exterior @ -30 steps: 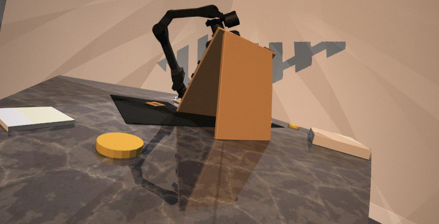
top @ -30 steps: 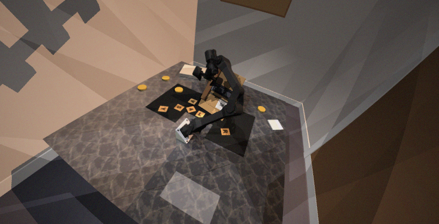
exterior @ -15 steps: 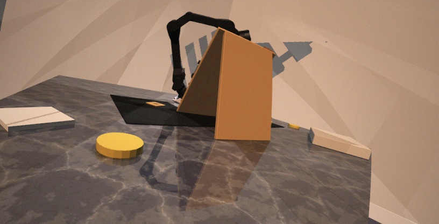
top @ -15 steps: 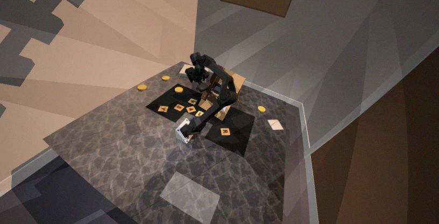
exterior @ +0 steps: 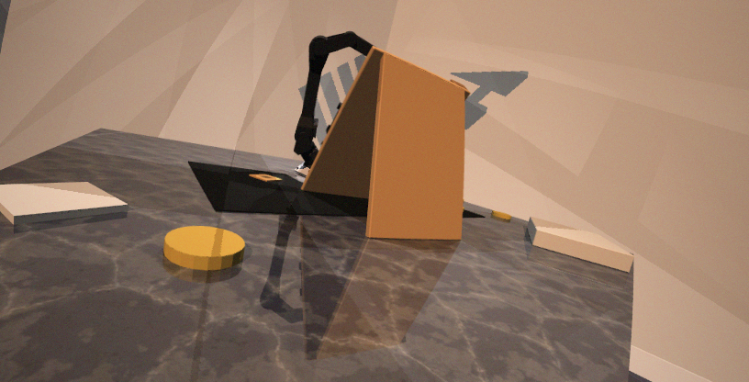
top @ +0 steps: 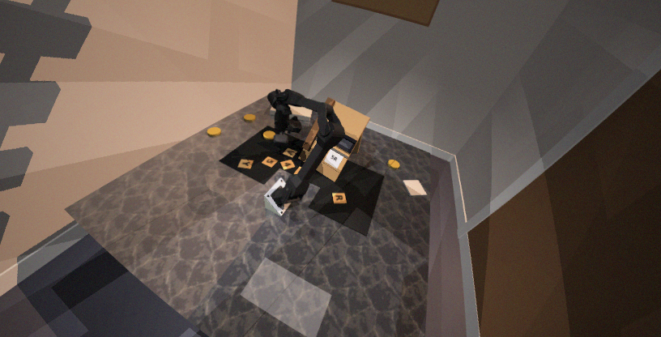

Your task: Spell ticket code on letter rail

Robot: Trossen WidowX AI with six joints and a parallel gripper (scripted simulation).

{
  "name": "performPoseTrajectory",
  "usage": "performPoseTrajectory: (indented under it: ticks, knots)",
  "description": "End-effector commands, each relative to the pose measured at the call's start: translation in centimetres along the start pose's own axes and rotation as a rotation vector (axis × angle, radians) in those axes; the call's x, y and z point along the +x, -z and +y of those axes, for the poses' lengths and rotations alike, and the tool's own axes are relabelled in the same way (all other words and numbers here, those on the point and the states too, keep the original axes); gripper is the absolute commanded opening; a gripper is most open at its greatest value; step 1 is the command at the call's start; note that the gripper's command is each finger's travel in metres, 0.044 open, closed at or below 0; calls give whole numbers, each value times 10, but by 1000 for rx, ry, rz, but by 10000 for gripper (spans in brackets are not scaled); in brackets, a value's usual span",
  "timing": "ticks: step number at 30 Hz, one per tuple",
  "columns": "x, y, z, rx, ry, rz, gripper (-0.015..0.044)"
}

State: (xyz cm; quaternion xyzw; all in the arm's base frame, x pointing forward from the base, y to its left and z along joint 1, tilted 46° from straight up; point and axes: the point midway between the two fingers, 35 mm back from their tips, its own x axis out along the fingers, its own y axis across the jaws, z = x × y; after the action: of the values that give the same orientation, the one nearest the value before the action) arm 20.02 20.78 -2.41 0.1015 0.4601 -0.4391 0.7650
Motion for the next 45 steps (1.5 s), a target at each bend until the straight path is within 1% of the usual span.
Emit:
performPoseTrajectory:
  ticks: [1,5,25,27,32,45]
  knots:
    - [55,35,-26,449,134,-69,340]
    - [69,42,-34,576,161,-102,340]
    - [70,45,-31,576,160,-102,340]
    - [74,44,-31,576,160,-102,340]
    - [102,43,-35,576,160,-103,340]
    - [103,44,-36,576,160,-103,340]
